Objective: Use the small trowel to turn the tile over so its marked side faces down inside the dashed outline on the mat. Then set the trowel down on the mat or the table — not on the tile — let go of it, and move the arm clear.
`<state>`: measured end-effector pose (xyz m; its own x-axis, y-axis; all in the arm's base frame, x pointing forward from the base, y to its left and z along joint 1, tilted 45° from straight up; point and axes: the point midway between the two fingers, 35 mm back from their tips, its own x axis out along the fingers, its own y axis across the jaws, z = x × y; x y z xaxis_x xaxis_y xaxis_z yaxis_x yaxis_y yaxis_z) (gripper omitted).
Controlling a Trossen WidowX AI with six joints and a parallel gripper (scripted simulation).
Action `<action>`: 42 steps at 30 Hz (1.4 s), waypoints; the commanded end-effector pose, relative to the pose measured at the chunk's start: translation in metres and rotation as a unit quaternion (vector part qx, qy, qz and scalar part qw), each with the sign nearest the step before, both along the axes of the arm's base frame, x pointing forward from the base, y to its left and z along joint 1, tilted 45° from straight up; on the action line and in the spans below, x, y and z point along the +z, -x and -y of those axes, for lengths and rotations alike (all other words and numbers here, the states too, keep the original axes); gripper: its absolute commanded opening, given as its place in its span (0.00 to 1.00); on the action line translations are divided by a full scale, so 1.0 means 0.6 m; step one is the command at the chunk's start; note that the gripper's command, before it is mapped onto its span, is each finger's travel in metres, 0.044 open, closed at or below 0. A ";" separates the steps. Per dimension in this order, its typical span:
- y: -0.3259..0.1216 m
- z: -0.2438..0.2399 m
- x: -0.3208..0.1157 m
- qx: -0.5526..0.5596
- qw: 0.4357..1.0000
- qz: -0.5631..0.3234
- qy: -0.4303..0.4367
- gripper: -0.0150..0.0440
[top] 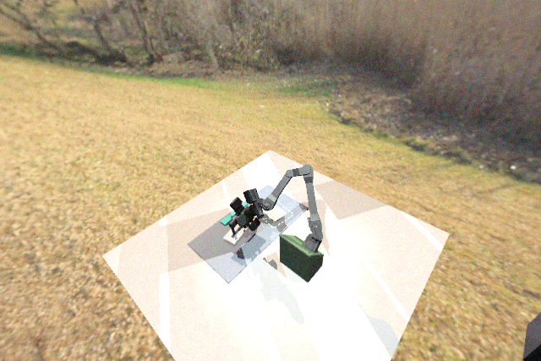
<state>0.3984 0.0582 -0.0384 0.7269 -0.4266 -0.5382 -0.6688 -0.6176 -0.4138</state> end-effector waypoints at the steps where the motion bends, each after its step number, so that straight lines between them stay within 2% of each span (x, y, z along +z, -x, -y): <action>1: -0.015 -0.019 -0.022 0.046 0.998 -0.048 0.004 0.25; 13: -0.028 -0.056 -0.092 0.170 0.967 -0.187 0.011 0.25; 27: -0.018 -0.096 -0.156 0.312 0.895 -0.318 -0.014 0.25; 35: -0.005 -0.117 -0.179 0.383 0.846 -0.368 -0.041 0.25; 42: -0.005 -0.117 -0.180 0.384 0.845 -0.369 -0.042 0.25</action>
<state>0.3984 0.1249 -0.1477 0.2273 0.0619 -0.9719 -0.1905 -0.9759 -0.1067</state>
